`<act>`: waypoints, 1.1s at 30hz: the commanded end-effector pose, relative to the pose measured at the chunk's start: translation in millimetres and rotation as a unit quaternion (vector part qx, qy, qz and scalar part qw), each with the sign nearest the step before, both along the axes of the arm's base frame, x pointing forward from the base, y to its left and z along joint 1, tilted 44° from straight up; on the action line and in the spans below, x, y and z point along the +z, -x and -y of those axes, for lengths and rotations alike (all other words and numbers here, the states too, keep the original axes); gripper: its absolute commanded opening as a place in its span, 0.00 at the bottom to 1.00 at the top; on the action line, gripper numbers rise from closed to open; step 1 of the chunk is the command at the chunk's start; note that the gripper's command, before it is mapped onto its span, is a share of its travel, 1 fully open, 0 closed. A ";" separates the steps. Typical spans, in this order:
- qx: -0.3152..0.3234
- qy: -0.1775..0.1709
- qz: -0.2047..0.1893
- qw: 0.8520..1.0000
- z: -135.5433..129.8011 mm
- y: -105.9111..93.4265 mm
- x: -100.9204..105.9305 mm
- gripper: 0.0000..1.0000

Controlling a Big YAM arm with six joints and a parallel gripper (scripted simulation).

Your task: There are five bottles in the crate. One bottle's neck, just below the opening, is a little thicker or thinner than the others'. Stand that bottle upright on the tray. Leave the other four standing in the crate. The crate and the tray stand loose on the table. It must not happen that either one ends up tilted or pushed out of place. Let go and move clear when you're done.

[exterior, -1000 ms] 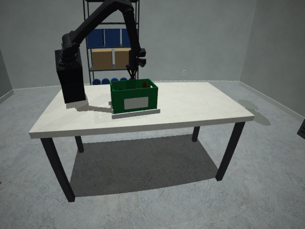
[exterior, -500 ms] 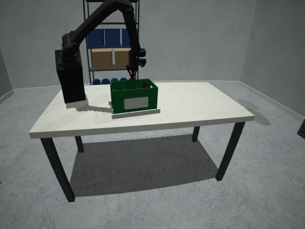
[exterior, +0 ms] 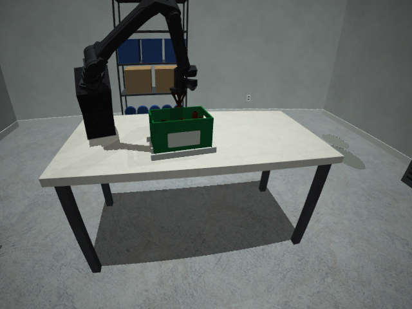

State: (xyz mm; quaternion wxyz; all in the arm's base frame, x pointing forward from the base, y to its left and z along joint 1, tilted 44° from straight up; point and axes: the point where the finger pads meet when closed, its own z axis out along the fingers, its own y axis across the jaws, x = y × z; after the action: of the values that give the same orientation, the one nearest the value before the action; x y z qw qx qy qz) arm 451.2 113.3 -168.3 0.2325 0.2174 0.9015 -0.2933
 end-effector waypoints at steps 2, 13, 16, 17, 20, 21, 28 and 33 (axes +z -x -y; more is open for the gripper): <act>0.004 -0.007 0.015 1.000 -7.1 -15.5 6.5 0.00; 0.004 -0.006 0.014 1.000 -6.8 -14.9 6.3 1.00; 0.004 -0.006 0.014 1.000 -6.8 -14.9 6.3 1.00; 0.004 -0.006 0.014 1.000 -6.8 -14.9 6.3 1.00; 0.004 -0.006 0.014 1.000 -6.8 -14.9 6.3 1.00; 0.004 -0.006 0.014 1.000 -6.8 -14.9 6.3 1.00; 0.004 -0.006 0.014 1.000 -6.8 -14.9 6.3 1.00; 0.004 -0.006 0.014 1.000 -6.8 -14.9 6.3 1.00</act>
State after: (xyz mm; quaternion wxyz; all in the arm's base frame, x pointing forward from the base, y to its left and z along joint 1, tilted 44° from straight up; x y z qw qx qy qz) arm 451.4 113.7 -168.1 0.2328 0.2173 0.9015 -0.2930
